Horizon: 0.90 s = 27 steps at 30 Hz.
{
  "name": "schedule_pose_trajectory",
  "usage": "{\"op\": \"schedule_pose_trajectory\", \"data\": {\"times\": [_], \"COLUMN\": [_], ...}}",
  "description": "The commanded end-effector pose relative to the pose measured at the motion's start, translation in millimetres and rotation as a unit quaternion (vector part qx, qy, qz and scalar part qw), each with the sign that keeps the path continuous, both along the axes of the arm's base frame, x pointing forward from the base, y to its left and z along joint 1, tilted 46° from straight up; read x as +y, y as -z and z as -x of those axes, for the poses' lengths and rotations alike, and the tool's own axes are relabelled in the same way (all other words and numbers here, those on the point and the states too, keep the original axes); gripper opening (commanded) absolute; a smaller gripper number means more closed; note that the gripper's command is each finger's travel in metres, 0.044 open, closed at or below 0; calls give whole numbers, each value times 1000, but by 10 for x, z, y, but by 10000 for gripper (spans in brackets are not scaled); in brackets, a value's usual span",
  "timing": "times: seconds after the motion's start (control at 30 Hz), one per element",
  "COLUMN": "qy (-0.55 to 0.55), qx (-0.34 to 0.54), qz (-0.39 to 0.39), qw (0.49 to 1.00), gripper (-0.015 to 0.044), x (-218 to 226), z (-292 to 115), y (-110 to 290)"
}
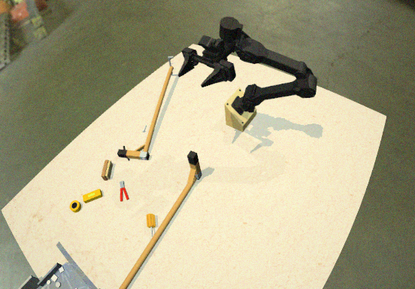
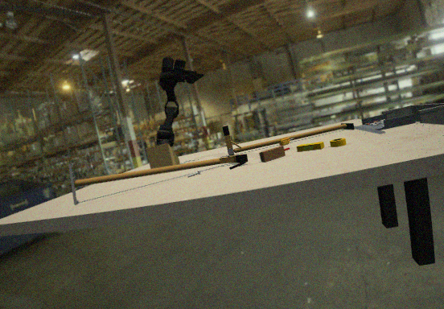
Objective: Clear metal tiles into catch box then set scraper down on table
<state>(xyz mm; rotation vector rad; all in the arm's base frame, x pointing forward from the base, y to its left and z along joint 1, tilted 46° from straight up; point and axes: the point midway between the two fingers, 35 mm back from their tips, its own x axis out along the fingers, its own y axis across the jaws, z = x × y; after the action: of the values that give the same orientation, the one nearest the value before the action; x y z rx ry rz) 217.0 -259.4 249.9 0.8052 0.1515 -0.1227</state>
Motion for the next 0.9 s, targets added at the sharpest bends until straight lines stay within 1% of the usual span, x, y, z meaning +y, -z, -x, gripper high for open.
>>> {"op": "schedule_pose_trajectory", "data": {"times": [0.0,0.63,0.87], "qy": [-1,-1,-22], "qx": [-1,-1,10], "qz": [-1,-1,-3], "qw": [1000,1000,1000], "gripper": [440,440,440], "x": [4,3,-3], "z": [1,-2,-160], "y": [-4,-4,12]}}
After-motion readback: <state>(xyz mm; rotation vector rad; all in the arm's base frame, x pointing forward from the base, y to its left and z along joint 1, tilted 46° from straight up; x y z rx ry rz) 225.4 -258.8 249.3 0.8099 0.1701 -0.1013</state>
